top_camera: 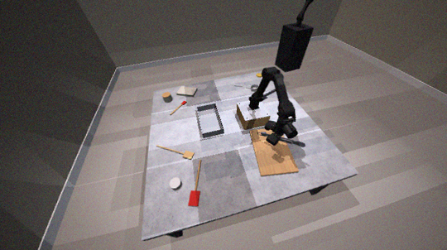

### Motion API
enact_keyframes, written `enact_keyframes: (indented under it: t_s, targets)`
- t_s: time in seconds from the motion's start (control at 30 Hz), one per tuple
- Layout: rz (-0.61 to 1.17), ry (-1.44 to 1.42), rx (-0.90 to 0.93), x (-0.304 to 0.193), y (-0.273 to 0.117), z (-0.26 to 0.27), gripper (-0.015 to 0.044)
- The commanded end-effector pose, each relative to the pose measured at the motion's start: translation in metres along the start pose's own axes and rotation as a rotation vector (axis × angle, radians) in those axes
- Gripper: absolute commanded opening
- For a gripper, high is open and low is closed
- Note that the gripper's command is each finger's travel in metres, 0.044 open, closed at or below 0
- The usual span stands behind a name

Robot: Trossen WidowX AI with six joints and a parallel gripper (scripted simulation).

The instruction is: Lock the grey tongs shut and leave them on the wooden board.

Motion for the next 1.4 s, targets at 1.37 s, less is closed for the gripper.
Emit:
enact_keyframes:
  t_s: [1.37]
  targets:
    - [0.001, -0.002, 0.003, 0.004, 0.074, -0.002, -0.015]
Point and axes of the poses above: the point midway between the two fingers, 35 mm back from their tips, its own y axis out along the fingers, its own z axis across the jaws, x = y × z, the point moved 9 cm from there along -y, back along the fingers
